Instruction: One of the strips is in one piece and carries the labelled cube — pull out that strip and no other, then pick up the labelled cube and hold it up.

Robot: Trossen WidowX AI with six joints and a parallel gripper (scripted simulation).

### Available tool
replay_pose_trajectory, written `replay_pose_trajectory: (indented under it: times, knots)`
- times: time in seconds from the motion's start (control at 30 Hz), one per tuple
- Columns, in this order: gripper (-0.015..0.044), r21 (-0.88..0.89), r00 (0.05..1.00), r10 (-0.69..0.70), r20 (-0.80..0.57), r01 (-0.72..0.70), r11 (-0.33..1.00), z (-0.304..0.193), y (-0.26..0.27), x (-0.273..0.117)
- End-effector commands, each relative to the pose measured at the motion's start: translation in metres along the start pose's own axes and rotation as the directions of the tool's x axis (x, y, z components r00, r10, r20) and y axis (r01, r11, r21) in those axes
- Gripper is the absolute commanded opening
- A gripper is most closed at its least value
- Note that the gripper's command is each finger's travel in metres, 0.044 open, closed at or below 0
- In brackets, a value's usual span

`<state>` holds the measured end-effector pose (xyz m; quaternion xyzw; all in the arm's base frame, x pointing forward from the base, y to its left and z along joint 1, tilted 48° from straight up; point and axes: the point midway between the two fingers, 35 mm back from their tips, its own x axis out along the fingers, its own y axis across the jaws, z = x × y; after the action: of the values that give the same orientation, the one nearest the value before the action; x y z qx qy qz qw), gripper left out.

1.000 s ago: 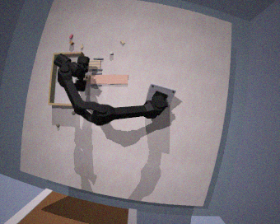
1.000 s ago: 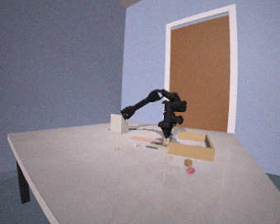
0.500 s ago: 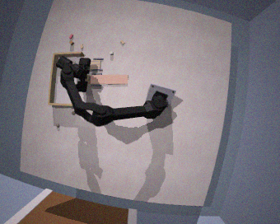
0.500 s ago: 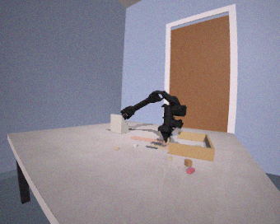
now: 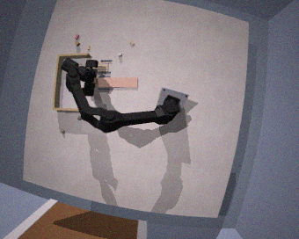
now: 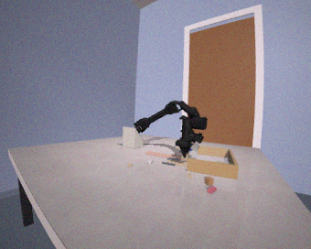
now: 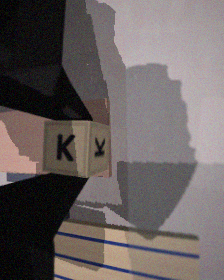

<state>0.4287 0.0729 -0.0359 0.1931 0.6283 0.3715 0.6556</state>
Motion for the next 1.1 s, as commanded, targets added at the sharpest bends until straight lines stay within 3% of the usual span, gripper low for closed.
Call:
replay_pose_trajectory:
  times: [0.0,0.13,0.6,1.07]
  knots:
    - [0.0085,0.0,1.0,0.0,0.0,0.0,1.0,0.0,0.0,0.0]
    - [0.0,0.0,1.0,0.0,0.0,0.0,1.0,-0.005,0.001,-0.005]
    - [0.0,0.007,1.0,0.003,-0.005,-0.003,1.0,-0.057,0.01,-0.041]
    - [0.0,0.008,1.0,0.003,-0.006,-0.003,1.0,-0.095,0.016,-0.044]
